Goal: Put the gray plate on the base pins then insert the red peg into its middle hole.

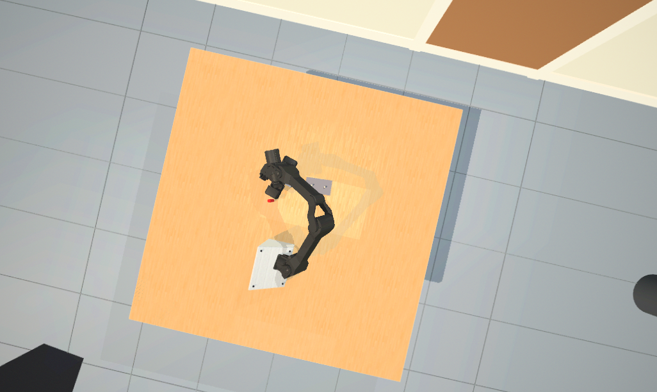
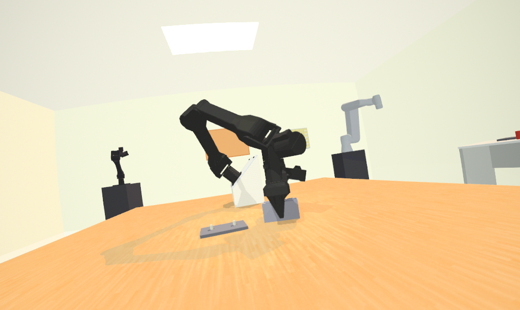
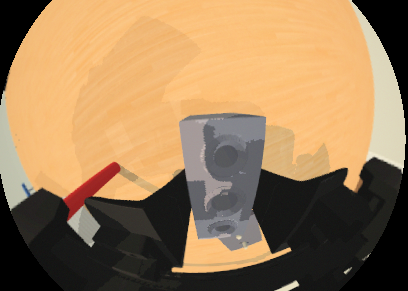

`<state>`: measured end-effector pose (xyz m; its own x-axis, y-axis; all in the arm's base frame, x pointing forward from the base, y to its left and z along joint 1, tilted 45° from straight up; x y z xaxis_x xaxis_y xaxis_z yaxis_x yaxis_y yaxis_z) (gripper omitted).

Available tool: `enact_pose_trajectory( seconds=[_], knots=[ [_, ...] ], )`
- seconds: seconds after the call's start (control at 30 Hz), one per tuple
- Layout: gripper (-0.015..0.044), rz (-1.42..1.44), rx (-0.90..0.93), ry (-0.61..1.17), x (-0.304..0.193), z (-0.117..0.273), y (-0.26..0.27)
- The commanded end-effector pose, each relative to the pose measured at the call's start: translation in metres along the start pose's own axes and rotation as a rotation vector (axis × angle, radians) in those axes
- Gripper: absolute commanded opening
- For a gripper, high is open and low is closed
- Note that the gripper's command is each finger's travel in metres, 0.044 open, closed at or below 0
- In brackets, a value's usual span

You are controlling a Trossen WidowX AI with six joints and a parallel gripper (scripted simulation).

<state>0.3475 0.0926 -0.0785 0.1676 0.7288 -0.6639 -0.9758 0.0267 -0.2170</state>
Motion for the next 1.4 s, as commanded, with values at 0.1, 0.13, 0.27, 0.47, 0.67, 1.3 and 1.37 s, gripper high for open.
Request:
enact_pose_trajectory(
  seconds=[0.1, 0.13, 0.27, 0.47, 0.67, 1.3, 1.37],
  knots=[
    [0.0072, 0.006, 0.001, 0.004, 0.0, -0.001, 0.001],
    [0.0045, 0.006, 0.001, 0.003, 0.001, 0.0, 0.001],
    [0.0, 0.006, 0.002, 0.001, 0.001, 0.012, 0.0],
    [0.0, 0.007, 0.002, -0.003, 0.002, 0.03, -0.001],
    [0.0, 0.007, 0.003, -0.005, 0.003, 0.049, -0.001],
    [0.0, 0.008, 0.004, -0.005, -0.002, 0.108, 0.003],
    [0.0, 0.008, 0.004, -0.005, -0.003, 0.114, 0.004]
  ],
)
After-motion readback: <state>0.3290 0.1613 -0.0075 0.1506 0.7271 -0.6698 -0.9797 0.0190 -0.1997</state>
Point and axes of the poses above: the point midway between the two fingers, 35 mm back from their tips, its own z axis back along the fingers, its own y axis across the jaws, x = y × z, the point moved 3 cm from there along z, back along the fingers, and after that the axes turned 1 degree about z, right-handed, at the moved point
